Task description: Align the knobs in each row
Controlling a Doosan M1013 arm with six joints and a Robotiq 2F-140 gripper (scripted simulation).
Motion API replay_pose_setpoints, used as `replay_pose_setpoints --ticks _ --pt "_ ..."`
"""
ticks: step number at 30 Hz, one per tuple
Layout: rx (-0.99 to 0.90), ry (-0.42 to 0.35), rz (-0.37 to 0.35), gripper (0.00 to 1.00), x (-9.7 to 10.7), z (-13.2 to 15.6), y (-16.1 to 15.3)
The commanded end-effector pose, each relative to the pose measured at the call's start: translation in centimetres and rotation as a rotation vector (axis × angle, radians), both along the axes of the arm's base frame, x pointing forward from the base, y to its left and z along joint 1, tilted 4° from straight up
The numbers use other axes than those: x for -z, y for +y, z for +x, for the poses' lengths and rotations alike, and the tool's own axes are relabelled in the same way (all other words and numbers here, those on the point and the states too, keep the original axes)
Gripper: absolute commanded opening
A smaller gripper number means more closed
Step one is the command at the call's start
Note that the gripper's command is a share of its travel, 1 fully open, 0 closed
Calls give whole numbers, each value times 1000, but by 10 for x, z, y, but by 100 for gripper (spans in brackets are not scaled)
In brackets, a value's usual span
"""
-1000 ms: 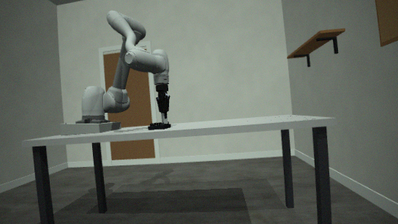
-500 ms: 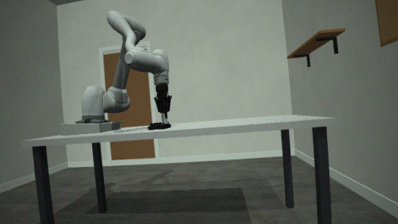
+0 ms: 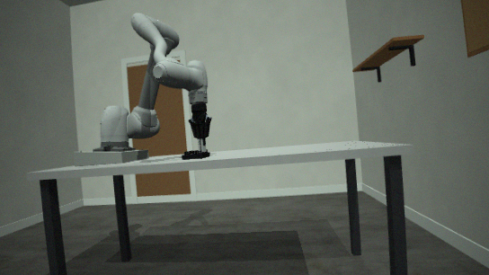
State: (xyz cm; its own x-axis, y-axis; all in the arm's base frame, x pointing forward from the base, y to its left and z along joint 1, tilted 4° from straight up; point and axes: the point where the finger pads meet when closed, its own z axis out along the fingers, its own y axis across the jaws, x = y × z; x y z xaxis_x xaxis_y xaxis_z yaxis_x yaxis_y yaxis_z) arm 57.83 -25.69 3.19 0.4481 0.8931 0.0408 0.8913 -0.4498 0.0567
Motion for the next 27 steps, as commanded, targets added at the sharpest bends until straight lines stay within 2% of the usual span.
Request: replay_pose_setpoints --ticks 1,14,15,27 --pt "-2 0 0 5 0 0 0" --pt "-2 0 0 5 0 0 0" --pt "-2 0 0 12 0 0 0" --pt "-2 0 0 12 0 0 0"
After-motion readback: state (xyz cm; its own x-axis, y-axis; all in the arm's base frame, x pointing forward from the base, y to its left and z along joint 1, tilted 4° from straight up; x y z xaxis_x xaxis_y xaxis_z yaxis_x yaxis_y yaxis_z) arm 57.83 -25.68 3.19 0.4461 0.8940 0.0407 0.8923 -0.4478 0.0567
